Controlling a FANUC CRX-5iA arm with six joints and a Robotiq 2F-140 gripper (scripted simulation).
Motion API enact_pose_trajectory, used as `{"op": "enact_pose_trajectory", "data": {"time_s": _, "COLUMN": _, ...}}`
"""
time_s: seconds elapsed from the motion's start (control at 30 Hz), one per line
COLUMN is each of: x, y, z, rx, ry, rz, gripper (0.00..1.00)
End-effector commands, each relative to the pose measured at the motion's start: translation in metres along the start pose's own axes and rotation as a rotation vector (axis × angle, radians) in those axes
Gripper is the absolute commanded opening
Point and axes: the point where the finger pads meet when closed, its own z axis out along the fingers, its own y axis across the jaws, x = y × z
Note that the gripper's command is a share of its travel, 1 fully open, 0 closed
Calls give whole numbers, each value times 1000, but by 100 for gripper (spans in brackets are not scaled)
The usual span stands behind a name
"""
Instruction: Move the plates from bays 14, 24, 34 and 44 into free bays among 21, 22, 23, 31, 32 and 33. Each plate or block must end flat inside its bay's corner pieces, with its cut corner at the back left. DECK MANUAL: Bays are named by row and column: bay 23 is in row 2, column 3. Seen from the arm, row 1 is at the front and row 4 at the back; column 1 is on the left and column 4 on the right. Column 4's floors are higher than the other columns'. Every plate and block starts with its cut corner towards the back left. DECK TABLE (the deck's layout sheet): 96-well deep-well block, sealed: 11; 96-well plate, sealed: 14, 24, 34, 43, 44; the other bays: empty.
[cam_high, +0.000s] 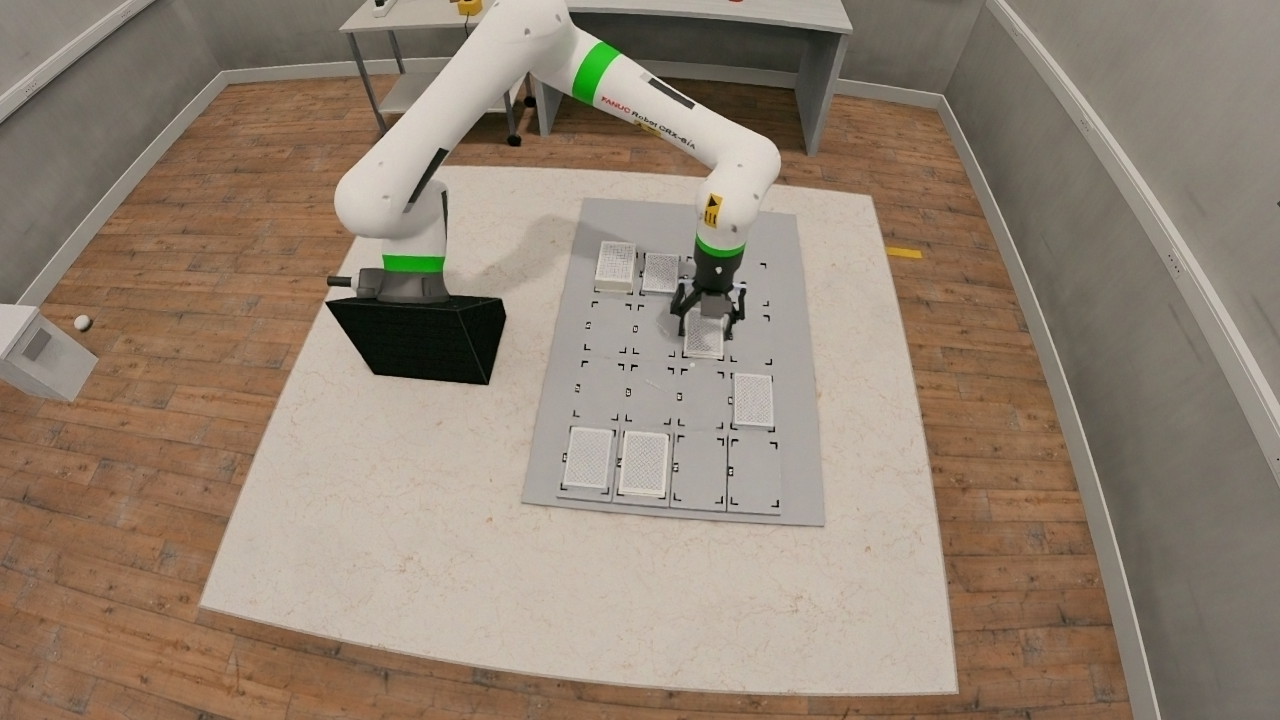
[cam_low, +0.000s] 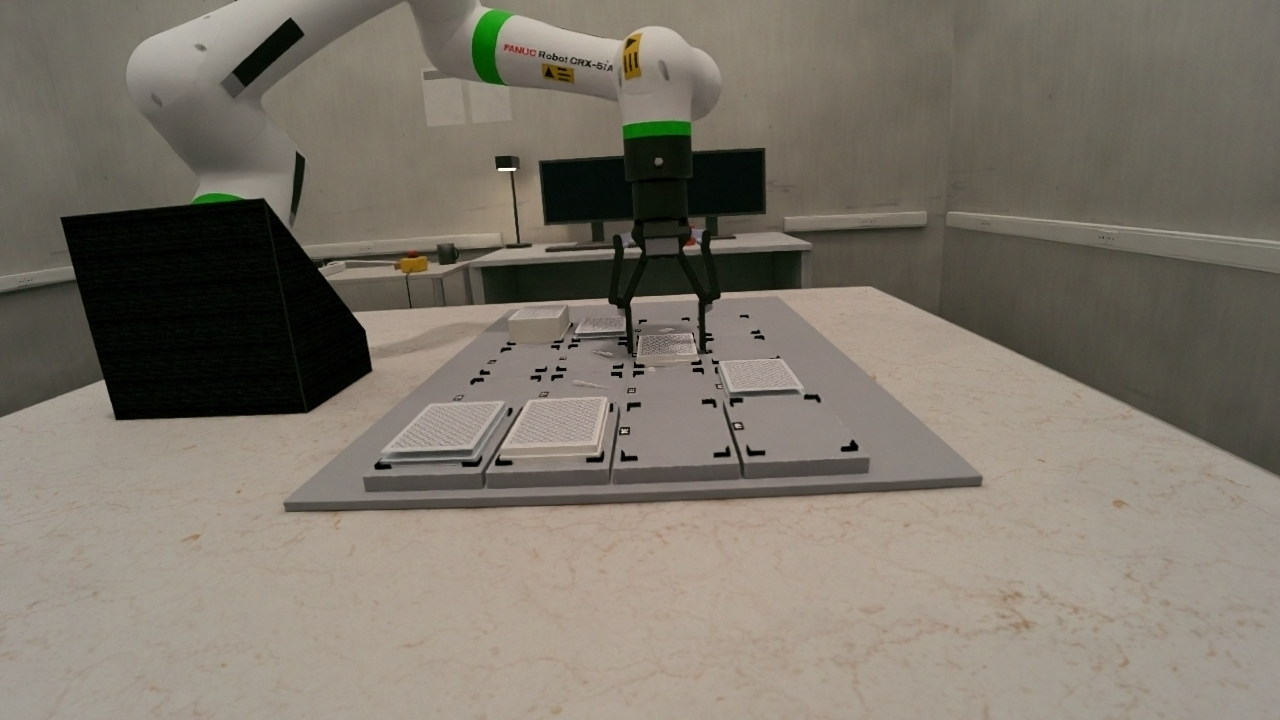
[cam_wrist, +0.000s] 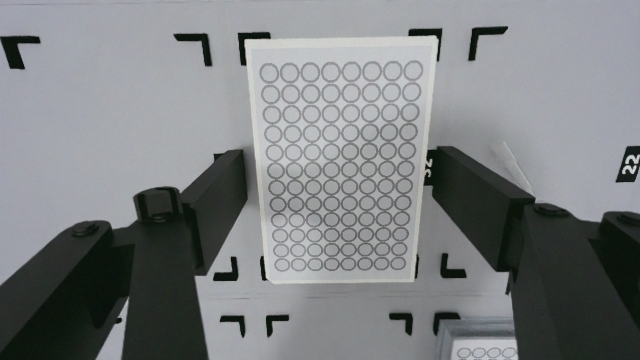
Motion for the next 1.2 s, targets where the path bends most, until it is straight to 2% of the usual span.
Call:
{"op": "enact_pose_trajectory", "data": {"time_s": 0.0, "x": 0, "y": -1, "z": -1, "rx": 2, "ry": 1, "rz": 0, "gripper": 70}}
{"op": "enact_pose_trajectory", "data": {"time_s": 0.57, "x": 0, "y": -1, "z": -1, "rx": 2, "ry": 1, "rz": 0, "gripper": 70}}
{"op": "enact_pose_trajectory", "data": {"time_s": 1.17, "x": 0, "y": -1, "z": -23, "rx": 2, "ry": 1, "rz": 0, "gripper": 70}}
